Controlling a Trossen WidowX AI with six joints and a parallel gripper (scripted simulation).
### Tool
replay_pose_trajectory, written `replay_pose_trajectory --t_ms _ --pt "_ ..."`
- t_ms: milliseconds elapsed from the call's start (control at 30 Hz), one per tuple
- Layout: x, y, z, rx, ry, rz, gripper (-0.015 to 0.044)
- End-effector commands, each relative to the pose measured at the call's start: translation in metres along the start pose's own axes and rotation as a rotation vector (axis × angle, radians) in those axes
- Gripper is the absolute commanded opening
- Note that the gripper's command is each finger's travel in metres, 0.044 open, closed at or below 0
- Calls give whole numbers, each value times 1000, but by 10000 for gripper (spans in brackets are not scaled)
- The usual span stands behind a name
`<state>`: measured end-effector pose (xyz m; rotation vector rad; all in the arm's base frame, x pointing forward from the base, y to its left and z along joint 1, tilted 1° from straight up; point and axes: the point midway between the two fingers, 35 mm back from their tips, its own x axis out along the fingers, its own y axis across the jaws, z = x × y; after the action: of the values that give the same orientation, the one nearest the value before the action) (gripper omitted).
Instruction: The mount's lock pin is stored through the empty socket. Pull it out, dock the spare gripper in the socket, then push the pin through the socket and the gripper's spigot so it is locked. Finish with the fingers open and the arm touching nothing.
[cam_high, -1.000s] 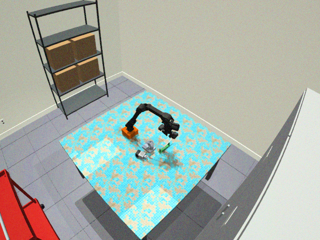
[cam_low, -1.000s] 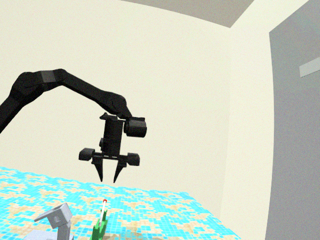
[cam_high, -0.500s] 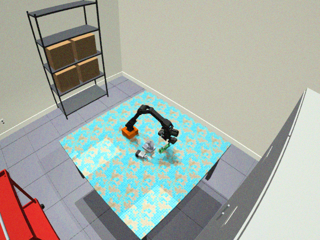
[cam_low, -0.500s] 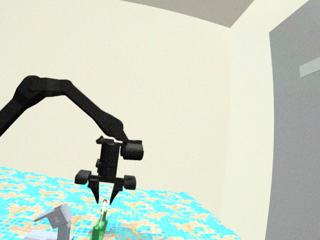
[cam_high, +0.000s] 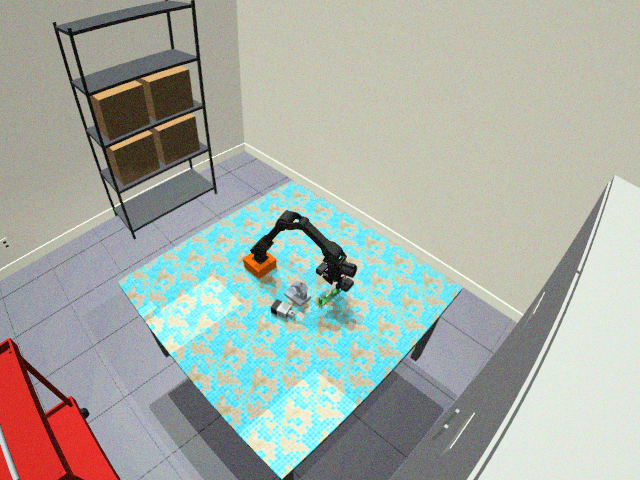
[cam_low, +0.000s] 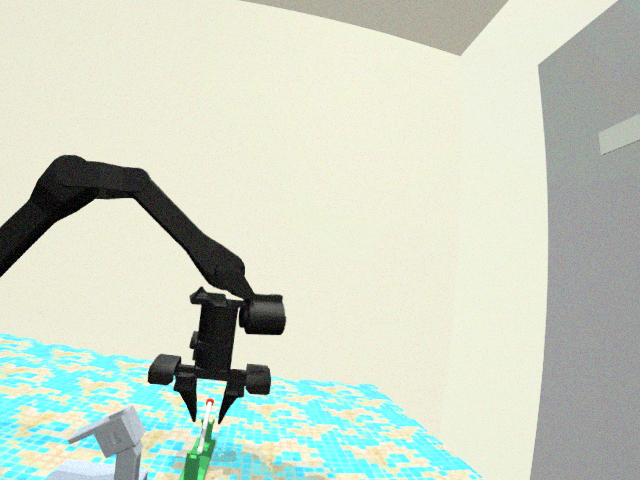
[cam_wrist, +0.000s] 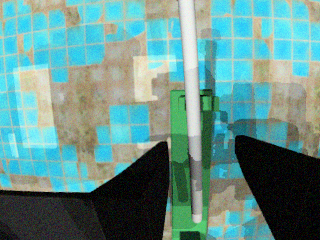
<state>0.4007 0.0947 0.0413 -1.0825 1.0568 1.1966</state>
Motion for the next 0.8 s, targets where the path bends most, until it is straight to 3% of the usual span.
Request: replay_pose_trajectory --t_ms 0,700,767 --pt "9 1 -3 -2 5 8 180" --pt "32 3 -7 -2 5 8 180" --pt "32 3 -7 -2 5 8 127"
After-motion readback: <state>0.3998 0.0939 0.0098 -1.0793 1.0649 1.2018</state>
